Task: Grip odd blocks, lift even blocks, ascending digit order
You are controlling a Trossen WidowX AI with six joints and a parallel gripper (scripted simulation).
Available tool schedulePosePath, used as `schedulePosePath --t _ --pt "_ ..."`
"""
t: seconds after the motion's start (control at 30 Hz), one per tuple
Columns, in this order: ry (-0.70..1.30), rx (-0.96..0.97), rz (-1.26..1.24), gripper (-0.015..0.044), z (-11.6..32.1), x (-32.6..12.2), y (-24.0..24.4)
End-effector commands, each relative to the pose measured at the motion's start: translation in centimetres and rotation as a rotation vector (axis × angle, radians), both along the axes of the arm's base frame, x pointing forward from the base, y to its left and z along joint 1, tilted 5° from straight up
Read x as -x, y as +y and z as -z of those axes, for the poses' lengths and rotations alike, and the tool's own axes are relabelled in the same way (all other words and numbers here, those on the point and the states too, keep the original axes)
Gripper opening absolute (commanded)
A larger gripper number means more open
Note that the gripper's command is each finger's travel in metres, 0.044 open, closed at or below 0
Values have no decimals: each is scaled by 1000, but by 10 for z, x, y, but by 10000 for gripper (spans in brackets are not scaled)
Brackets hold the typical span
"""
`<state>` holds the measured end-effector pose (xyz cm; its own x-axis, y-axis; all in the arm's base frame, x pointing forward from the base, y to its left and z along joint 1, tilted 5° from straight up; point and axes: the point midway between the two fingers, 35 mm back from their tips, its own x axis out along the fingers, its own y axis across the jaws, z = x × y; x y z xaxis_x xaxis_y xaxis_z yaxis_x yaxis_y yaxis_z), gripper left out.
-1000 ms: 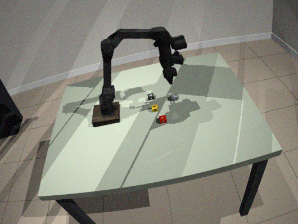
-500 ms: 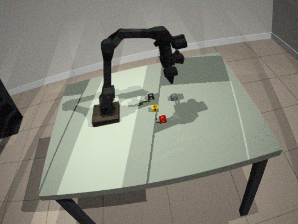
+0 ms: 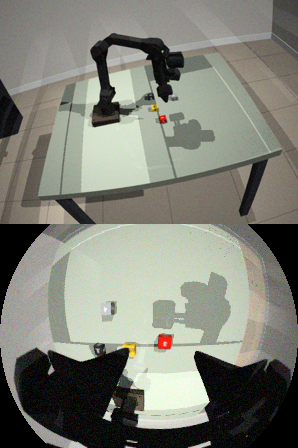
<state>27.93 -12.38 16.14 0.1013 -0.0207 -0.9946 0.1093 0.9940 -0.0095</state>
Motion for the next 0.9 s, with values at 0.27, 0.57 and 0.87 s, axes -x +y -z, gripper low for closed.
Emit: schedulePosePath --t 0.27,0.57,0.87 --pt "-6 -4 -10 400 64 15 -24" --pt "-5 -4 -11 400 85 14 -23" --pt "-5 -4 -11 400 99 13 -23"
